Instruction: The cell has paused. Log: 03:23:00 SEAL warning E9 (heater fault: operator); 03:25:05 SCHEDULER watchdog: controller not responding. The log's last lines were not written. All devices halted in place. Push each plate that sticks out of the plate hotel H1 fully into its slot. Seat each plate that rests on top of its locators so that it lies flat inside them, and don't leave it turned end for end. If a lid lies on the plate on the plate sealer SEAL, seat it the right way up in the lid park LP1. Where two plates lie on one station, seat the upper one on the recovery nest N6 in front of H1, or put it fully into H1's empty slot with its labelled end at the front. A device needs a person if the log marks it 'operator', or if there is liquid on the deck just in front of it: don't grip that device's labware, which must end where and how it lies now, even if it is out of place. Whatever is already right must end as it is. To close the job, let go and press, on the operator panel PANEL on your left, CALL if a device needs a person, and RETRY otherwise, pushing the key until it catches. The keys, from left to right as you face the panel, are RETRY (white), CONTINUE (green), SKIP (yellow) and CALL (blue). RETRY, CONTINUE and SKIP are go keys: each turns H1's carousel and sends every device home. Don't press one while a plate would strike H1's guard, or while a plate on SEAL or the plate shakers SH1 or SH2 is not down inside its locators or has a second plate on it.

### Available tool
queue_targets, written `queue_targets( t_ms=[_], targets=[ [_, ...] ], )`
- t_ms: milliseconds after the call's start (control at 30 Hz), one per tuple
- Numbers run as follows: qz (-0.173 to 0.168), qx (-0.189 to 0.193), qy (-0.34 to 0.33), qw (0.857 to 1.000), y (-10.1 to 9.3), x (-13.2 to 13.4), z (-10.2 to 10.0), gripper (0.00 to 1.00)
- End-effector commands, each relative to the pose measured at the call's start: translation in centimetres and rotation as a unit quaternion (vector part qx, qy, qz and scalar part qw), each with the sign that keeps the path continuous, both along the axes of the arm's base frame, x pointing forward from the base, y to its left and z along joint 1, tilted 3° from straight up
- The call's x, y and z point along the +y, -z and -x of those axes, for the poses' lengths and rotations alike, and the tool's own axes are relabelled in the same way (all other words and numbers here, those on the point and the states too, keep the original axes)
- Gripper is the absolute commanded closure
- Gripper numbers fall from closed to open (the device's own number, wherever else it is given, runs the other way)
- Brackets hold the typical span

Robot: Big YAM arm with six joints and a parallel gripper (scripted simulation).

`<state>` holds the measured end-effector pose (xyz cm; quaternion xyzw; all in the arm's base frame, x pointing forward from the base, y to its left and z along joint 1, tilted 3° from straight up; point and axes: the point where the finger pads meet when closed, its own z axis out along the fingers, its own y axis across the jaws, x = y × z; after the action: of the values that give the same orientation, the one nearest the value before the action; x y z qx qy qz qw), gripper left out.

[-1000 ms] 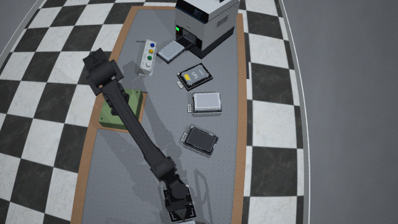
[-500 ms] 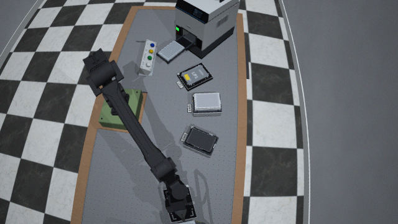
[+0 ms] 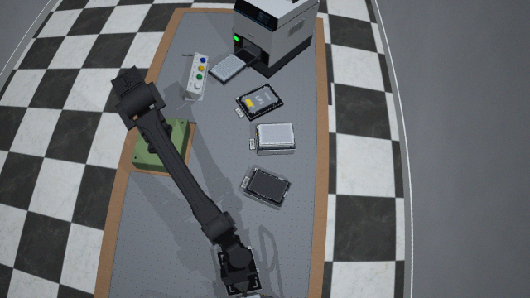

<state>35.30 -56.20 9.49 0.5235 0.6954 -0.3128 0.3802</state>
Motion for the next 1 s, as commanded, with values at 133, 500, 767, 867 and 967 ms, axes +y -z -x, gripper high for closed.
queue_targets(
  t_ms=[133, 500, 767, 867, 967],
  targets=[
    [0.010, -0.003, 0.003, 1.000, -1.5, -2.4, -0.6, 1.00],
    [0.010, -0.004, 0.002, 1.000, -1.5, -2.8, -0.8, 1.00],
    [0.011, -0.003, 0.003, 1.000, -1.5, -3.3, -0.8, 1.00],
    [0.011, -0.003, 0.003, 1.000, -1.5, -3.4, -0.8, 1.00],
    [0.011, -0.003, 0.003, 1.000, -1.5, -3.6, -0.8, 1.00]
  ],
)
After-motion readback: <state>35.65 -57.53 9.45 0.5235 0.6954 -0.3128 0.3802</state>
